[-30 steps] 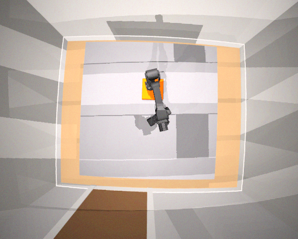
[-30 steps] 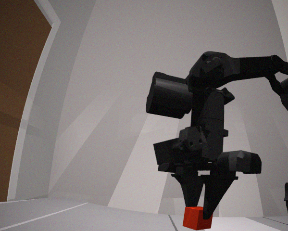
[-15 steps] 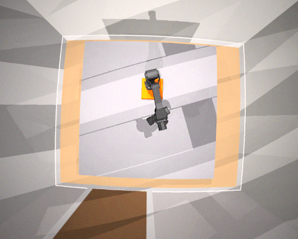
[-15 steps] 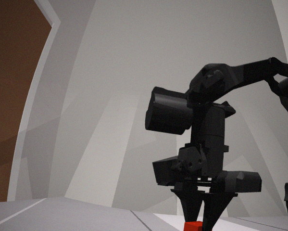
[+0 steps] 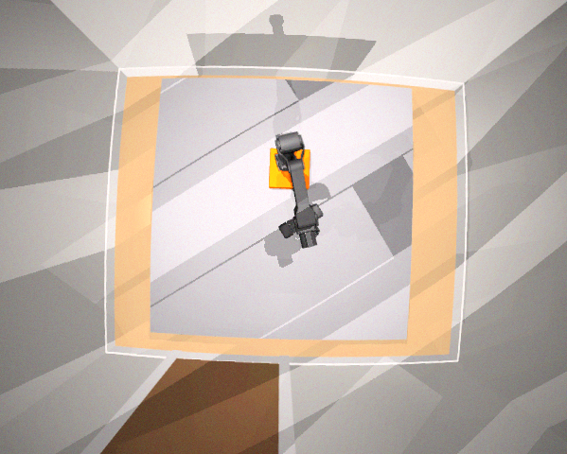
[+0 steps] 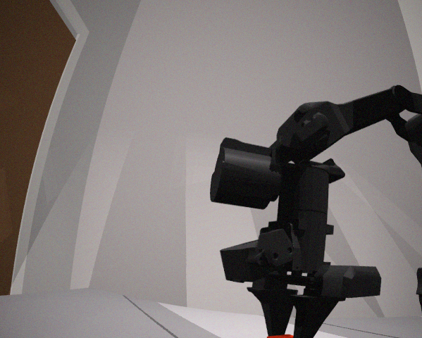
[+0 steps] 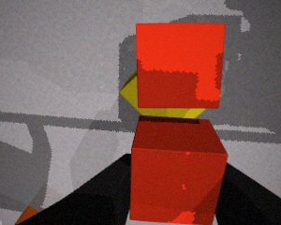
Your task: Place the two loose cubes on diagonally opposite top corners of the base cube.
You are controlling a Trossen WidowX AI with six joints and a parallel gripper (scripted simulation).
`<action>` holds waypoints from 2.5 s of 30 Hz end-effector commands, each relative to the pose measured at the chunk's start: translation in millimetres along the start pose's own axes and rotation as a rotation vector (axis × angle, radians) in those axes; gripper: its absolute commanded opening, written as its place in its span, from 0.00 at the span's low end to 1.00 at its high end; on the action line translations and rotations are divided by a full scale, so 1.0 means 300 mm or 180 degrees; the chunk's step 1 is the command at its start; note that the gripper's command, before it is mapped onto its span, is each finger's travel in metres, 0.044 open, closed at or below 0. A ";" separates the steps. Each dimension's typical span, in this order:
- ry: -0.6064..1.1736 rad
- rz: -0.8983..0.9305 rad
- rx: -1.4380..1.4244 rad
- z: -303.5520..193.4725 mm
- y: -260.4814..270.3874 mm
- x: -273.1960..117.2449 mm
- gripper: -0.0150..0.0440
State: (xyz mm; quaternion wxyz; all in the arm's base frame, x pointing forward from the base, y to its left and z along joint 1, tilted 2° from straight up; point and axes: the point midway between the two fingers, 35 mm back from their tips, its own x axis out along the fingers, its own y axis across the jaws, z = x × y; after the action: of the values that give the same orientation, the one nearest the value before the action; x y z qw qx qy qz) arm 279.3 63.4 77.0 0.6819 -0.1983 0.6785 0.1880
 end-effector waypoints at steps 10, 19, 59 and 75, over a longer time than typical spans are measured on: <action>0.0018 0.0018 0.0002 -0.001 0.002 0.054 0.43; 0.0018 0.0018 0.0000 -0.001 0.002 0.059 0.43; 0.0023 0.0009 0.0002 -0.001 0.000 -0.042 0.60; 0.0022 0.0009 0.0002 -0.001 0.000 -0.116 0.60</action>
State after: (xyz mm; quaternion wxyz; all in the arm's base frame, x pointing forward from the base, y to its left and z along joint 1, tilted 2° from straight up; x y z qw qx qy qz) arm 278.1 63.4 105.2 0.6770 -0.1983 0.6832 0.1886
